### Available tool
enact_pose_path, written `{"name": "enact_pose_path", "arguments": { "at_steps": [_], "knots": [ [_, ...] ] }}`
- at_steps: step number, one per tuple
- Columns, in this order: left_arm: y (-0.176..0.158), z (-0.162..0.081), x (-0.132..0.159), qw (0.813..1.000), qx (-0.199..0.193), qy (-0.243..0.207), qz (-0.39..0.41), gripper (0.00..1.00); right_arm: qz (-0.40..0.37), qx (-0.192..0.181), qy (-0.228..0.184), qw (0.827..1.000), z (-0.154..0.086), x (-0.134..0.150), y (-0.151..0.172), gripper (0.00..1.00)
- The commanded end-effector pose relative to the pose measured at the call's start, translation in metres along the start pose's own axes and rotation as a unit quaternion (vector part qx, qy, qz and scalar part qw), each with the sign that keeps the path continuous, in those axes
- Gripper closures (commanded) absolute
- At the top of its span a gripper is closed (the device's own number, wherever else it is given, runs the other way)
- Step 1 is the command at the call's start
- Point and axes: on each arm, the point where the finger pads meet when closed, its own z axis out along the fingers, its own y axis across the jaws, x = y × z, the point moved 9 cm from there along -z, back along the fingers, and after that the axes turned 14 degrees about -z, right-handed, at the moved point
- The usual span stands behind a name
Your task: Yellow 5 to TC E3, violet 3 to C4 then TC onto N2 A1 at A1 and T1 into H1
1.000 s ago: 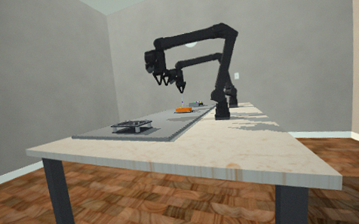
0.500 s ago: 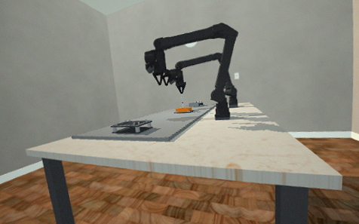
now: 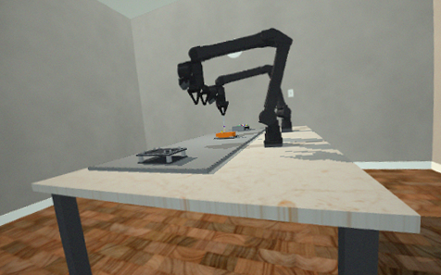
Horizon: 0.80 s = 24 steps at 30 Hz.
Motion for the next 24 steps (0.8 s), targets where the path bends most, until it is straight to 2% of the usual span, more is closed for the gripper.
{"name": "enact_pose_path", "arguments": {
  "at_steps": [1, 4, 15, 24],
  "knots": [
    [0.0, -0.014, -0.006, 1.0, 0.0, -0.019, 0.0, 0.0, 0.01, 0.005, -0.01, 1.0, -0.001, -0.005, -0.007, 0.91],
    [0.0, -0.014, -0.006, 1.0, 0.0, -0.019, 0.0, 0.0, 0.01, 0.001, 0.001, 1.0, 0.006, 0.0, -0.005, 0.91],
    [0.0, -0.014, -0.006, 1.0, 0.0, -0.019, 0.0, 0.0, 0.01, 0.005, -0.009, 1.0, 0.003, -0.004, -0.006, 0.91],
    [0.0, -0.014, -0.006, 1.0, 0.0, -0.019, 0.0, 0.0, 0.01, 0.002, -0.002, 1.0, 0.01, -0.001, -0.005, 0.91]
  ]
}}
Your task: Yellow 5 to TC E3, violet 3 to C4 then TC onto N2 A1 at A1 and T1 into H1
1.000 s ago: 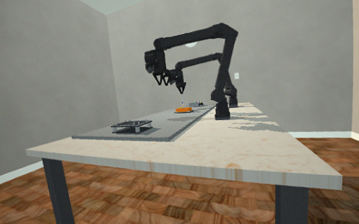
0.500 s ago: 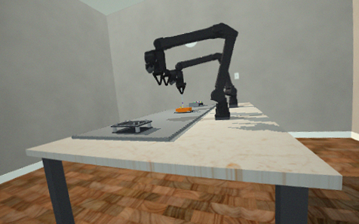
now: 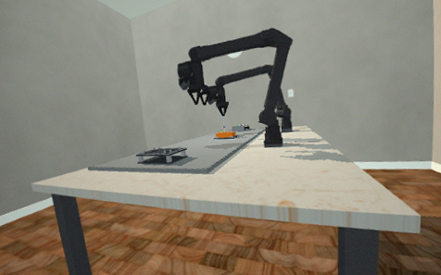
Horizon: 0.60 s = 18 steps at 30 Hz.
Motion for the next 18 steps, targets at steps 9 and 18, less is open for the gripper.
{"name": "enact_pose_path", "arguments": {
  "at_steps": [9, 18],
  "knots": [
    [-0.0003, -0.0139, -0.0057, 1.0, 0.0, -0.019, 0.0, 0.0, 0.01, 0.003, -0.003, 1.0, 0.0061, -0.0016, -0.0053, 0.91],
    [-0.0003, -0.0139, -0.0057, 1.0, 0.0, -0.019, 0.0, 0.0, 0.01, 0.002, -0.001, 1.0, 0.0097, -0.0005, -0.0048, 0.91]
  ]
}}
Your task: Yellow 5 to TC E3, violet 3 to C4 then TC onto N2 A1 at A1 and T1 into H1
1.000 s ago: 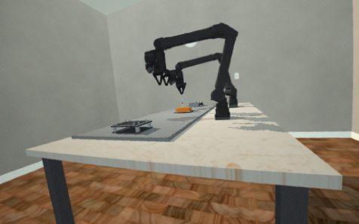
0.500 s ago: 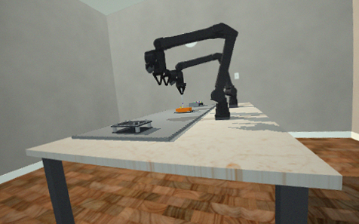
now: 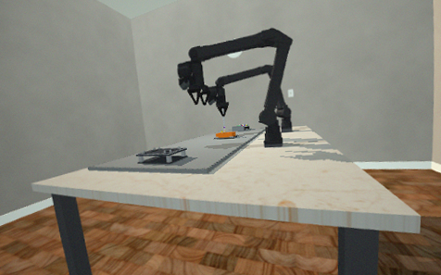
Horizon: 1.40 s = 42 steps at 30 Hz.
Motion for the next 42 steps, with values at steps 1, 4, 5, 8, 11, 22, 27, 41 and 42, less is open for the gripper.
{"name": "enact_pose_path", "arguments": {
  "at_steps": [1, 4, 5, 8, 11, 22, 27, 41, 42],
  "knots": [
    [0.0, -0.014, -0.006, 1.0, 0.0, -0.019, 0.0, 0.0, 0.01, 0.002, -0.003, 1.0, 0.005, -0.002, -0.005, 0.91],
    [0.0, -0.014, -0.006, 1.0, 0.0, -0.019, 0.0, 0.0, 0.01, 0.004, -0.006, 1.0, 0.003, -0.003, -0.006, 0.91],
    [0.0, -0.014, -0.006, 1.0, 0.0, -0.019, 0.0, 0.0, 0.01, 0.004, -0.006, 1.0, 0.003, -0.003, -0.006, 0.91],
    [0.0, -0.014, -0.006, 1.0, 0.0, -0.019, 0.0, 0.0, 0.01, 0.001, 0.0, 1.0, 0.008, 0.0, -0.005, 0.91],
    [0.0, -0.014, -0.006, 1.0, 0.0, -0.019, 0.0, 0.0, 0.01, 0.003, -0.004, 1.0, 0.006, -0.002, -0.005, 0.91],
    [0.0, -0.014, -0.006, 1.0, 0.0, -0.019, 0.0, 0.0, 0.01, 0.003, -0.005, 1.0, 0.007, -0.002, -0.005, 0.91],
    [0.0, -0.014, -0.006, 1.0, 0.0, -0.019, 0.0, 0.0, 0.01, 0.002, -0.001, 1.0, 0.011, 0.0, -0.005, 0.91],
    [0.0, -0.014, -0.006, 1.0, 0.0, -0.019, 0.0, 0.0, 0.01, 0.012, -0.028, 0.999, -0.018, -0.014, -0.01, 0.91],
    [0.0, -0.014, -0.006, 1.0, 0.0, -0.019, 0.0, 0.0, 0.01, 0.011, -0.025, 1.0, -0.018, -0.013, -0.01, 0.91]
  ]
}}
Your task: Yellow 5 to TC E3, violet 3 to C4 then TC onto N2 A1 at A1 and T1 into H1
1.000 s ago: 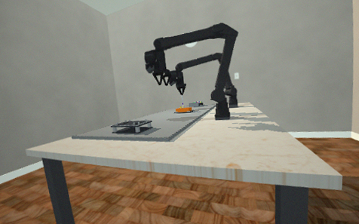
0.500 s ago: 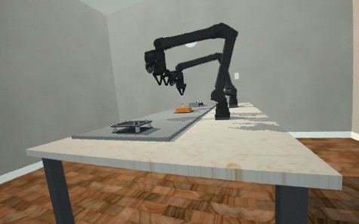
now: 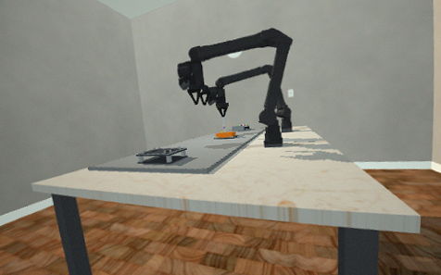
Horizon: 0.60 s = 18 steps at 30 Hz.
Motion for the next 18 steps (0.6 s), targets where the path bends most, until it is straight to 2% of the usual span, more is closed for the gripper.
{"name": "enact_pose_path", "arguments": {
  "at_steps": [1, 10, 18],
  "knots": [
    [0.0, -0.014, -0.006, 1.0, 0.0, -0.019, 0.0, 0.0, 0.01, 0.009, -0.02, 1.0, -0.021, -0.012, -0.01, 0.91],
    [0.0, -0.014, -0.006, 1.0, 0.0, -0.019, 0.0, 0.0, 0.01, 0.007, -0.015, 1.0, -0.019, -0.01, -0.009, 0.91],
    [0.0, -0.014, -0.006, 1.0, 0.0, -0.019, 0.0, 0.0, 0.01, 0.001, 0.0, 1.0, -0.006, -0.003, -0.006, 0.91]
  ]
}}
